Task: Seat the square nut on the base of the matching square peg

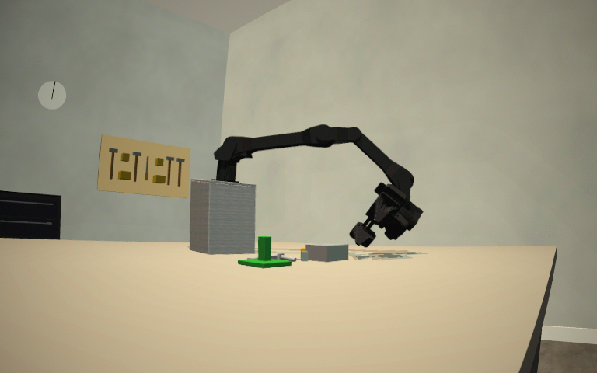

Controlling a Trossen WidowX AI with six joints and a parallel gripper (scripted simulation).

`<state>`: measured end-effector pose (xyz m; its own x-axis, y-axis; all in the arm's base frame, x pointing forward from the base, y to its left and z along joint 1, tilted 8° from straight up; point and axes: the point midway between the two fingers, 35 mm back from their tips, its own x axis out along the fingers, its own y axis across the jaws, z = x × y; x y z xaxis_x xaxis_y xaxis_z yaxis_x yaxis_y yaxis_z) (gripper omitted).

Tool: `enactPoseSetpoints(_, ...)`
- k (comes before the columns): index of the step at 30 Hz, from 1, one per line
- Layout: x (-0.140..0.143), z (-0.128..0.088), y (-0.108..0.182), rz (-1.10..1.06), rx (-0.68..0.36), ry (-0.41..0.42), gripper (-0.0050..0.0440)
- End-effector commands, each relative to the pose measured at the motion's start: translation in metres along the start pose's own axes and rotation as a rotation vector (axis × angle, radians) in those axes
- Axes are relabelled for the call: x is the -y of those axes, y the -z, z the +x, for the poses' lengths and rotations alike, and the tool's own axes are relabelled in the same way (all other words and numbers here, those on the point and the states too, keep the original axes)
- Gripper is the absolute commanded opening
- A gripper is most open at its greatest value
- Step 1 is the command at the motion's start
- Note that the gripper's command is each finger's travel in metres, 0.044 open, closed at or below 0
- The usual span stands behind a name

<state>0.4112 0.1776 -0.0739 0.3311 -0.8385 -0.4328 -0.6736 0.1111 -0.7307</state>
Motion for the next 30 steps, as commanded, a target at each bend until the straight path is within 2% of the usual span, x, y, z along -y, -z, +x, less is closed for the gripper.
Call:
enactPoseSetpoints(1, 0.0, 0.0, 0.0, 0.0, 0.0, 0.0, 0.04)
enactPoseSetpoints(17, 0.0, 0.0, 0.0, 0.0, 0.0, 0.0, 0.04)
enactPoseSetpoints(19, 0.0, 0.001, 0.002, 0.0, 0.004, -0.021, 0.0352)
enactPoseSetpoints(30, -0.011, 0.017, 0.032, -0.01, 0.139, -0.33, 0.0088)
